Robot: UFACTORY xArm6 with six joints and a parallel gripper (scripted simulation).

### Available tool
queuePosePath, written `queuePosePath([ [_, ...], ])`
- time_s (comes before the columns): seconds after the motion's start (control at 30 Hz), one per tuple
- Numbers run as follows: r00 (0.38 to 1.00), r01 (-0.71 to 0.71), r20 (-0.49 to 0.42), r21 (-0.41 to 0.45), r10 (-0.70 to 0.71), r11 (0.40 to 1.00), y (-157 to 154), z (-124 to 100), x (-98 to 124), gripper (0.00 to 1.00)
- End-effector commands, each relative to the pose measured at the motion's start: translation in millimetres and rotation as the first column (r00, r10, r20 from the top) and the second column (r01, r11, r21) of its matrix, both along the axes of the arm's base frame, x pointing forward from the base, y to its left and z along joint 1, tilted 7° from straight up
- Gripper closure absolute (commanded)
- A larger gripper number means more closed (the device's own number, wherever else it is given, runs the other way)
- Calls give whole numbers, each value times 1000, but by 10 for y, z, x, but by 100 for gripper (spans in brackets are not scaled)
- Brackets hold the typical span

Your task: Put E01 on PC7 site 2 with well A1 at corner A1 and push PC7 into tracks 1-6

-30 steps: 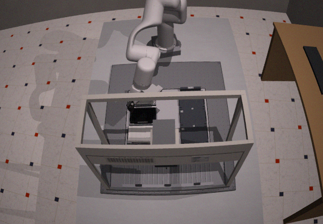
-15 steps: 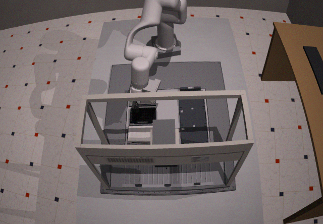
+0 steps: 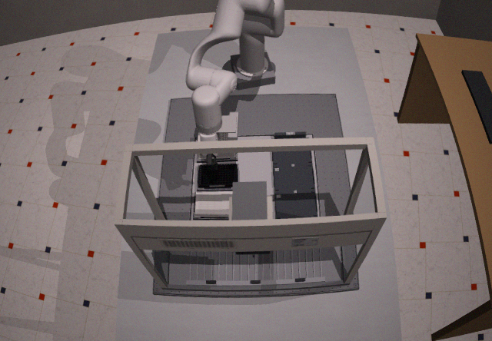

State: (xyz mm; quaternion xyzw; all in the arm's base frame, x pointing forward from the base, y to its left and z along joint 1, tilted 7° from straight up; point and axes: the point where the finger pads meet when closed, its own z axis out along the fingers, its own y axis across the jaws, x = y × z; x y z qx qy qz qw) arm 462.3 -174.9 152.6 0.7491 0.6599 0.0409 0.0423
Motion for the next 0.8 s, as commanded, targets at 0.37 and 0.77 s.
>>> queuePosePath([
  [0.37, 1000, -31, 8, 16, 31, 999, -1, -19, 11, 0],
  [0.77, 1000, -31, 8, 16, 31, 999, 1, -218, 35, 0],
])
